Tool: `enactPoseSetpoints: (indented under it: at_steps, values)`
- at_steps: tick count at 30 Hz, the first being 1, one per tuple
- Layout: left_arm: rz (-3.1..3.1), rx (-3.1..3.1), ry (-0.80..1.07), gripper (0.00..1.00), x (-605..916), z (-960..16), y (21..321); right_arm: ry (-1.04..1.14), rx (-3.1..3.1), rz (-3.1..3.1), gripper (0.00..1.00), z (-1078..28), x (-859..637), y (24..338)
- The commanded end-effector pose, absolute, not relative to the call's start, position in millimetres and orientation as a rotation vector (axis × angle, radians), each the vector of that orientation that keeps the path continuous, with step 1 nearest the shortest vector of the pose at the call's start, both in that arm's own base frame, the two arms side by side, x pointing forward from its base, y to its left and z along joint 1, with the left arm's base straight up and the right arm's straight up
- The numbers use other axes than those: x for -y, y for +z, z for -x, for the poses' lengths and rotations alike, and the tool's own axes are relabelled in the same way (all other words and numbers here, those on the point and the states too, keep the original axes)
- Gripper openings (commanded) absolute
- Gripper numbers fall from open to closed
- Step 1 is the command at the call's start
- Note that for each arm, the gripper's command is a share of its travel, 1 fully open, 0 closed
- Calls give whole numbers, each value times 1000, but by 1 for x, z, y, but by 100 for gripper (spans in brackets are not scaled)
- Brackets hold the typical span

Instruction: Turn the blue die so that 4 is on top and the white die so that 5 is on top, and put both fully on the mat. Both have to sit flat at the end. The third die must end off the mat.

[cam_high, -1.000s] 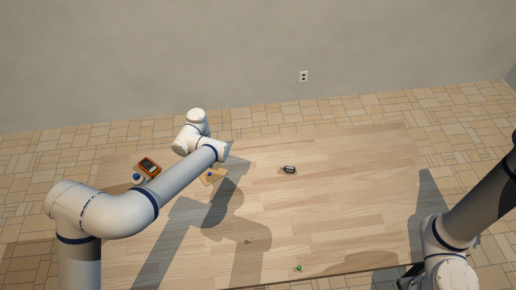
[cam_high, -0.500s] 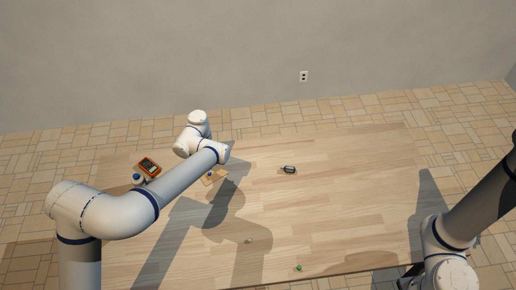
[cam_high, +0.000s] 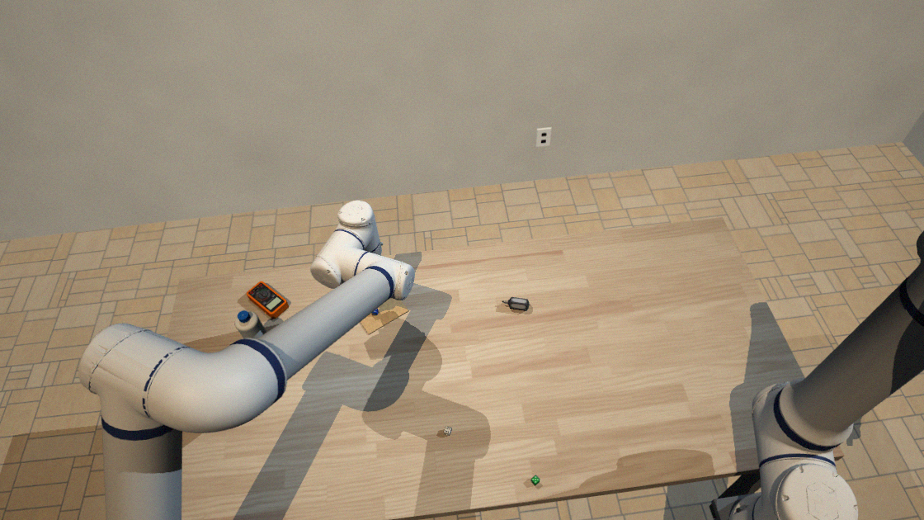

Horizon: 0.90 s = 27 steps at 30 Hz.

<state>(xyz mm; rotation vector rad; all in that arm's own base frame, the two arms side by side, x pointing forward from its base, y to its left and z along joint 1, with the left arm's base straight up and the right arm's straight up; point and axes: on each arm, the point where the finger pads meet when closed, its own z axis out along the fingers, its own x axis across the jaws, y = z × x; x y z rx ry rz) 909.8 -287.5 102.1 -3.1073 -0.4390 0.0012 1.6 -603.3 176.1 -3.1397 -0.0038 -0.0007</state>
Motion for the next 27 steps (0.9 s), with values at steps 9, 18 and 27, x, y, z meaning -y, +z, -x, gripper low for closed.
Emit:
enactPoseSetpoints:
  at_steps: [9,18,27]
  values:
    - [3139,-127,0,100,290,-912,100,0,4,3141,100,-1,604,177]
    - [3114,-412,0,100,293,-912,98,0,4,3141,100,-1,604,177]
    - [3107,-465,0,100,293,-913,98,0,4,3141,100,-1,604,177]
